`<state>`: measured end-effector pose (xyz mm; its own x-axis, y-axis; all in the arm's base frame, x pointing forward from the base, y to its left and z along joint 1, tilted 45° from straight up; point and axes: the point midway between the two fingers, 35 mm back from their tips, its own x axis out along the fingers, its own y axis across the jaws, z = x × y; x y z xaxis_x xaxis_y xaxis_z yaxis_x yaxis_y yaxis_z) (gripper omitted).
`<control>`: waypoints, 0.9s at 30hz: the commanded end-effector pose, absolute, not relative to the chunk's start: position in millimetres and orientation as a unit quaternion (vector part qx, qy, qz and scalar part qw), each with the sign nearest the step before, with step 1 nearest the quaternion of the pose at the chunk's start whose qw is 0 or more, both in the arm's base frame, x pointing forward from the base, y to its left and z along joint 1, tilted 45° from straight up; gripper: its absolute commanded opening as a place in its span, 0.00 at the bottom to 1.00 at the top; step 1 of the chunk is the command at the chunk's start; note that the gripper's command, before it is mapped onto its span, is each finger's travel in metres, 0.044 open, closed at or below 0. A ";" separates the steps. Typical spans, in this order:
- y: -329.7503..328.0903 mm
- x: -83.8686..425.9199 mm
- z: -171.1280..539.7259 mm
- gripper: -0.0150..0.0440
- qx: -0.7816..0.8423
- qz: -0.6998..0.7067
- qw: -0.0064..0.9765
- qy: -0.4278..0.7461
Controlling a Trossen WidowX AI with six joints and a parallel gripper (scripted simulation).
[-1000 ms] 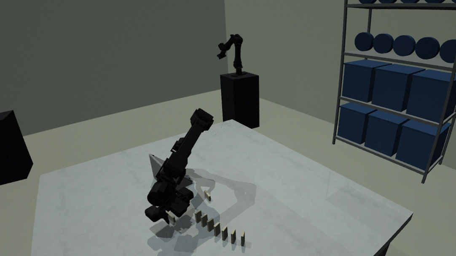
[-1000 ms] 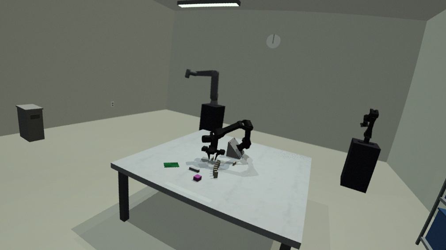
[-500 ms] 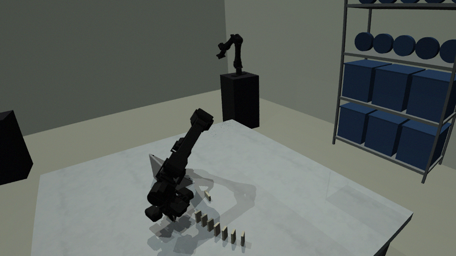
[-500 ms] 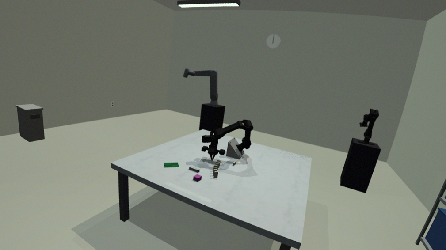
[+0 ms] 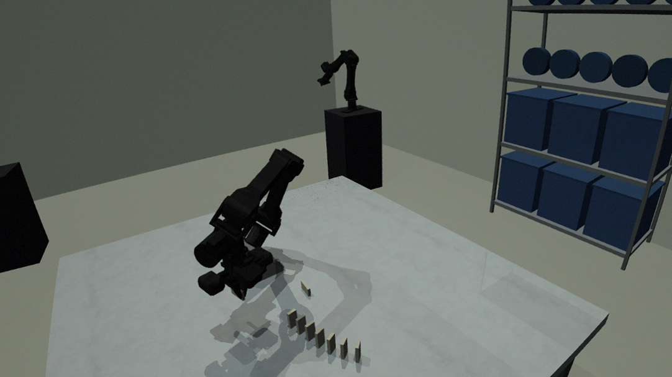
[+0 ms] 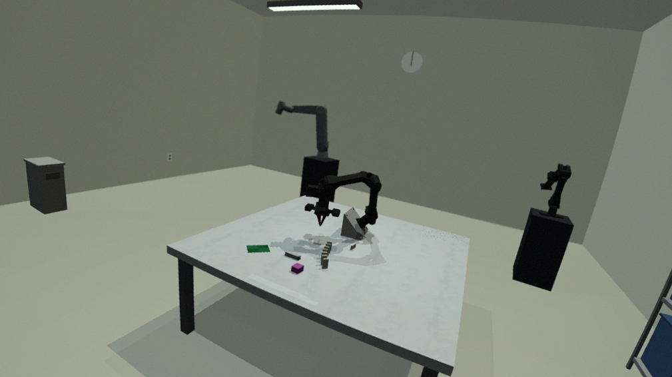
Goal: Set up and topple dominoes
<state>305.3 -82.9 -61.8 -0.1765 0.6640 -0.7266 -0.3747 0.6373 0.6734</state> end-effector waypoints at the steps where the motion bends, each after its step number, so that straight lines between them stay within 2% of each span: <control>1: -132.4 273.1 -96.8 0.29 0.124 0.400 0.628 0.656; 5: -161.8 246.0 -121.0 0.29 0.128 0.399 0.627 0.657; 13: -160.6 243.5 -122.8 0.29 0.136 0.405 0.631 0.648; 27: -134.3 221.9 -135.5 0.29 0.280 0.447 0.740 0.418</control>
